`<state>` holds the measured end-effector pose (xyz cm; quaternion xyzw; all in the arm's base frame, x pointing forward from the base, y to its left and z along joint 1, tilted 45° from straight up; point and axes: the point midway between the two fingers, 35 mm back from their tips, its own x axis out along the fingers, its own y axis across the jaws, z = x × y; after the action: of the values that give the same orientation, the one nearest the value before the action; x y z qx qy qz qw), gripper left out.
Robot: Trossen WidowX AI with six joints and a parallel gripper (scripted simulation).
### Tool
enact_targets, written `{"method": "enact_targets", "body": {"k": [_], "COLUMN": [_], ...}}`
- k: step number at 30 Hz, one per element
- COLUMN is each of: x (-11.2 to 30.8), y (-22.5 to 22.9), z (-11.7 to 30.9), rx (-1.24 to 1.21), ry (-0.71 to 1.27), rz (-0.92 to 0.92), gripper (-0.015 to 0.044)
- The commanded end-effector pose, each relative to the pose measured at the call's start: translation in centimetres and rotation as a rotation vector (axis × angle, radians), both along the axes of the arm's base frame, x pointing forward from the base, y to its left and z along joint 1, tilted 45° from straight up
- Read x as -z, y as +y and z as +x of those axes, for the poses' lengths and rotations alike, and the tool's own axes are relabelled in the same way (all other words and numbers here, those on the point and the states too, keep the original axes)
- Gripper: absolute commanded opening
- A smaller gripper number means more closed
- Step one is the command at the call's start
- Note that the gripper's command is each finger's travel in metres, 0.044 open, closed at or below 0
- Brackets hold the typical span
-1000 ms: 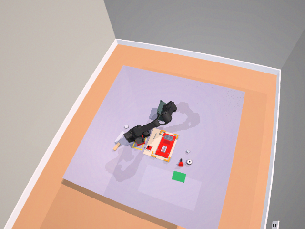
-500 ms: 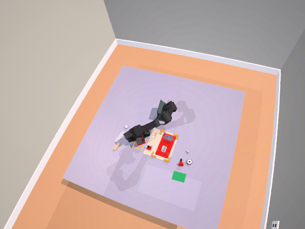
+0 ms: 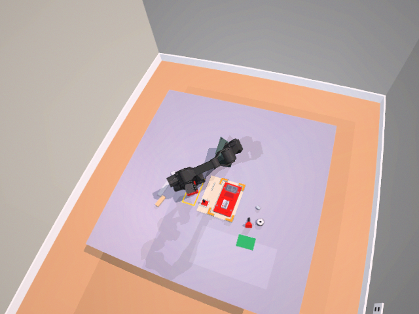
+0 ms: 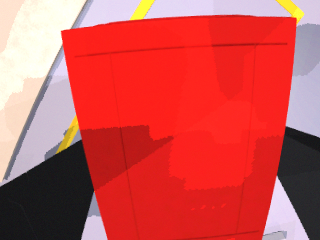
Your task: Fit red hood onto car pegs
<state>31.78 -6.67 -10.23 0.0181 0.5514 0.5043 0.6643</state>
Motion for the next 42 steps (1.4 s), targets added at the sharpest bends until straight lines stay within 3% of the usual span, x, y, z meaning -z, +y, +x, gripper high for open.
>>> {"method": "enact_targets", "body": {"k": [1,12,42], "x": [-1.4,-3.0,-15.6], "y": [-1.4,-3.0,10.2], "z": [0.6,0.8,2.9], "rx": [-0.001,-0.001,0.393], "ry": [-0.021,-0.021,0.355], "rz": [-0.013,-0.013,-0.076], "gripper": [0.0000,0.0000,0.0000]}}
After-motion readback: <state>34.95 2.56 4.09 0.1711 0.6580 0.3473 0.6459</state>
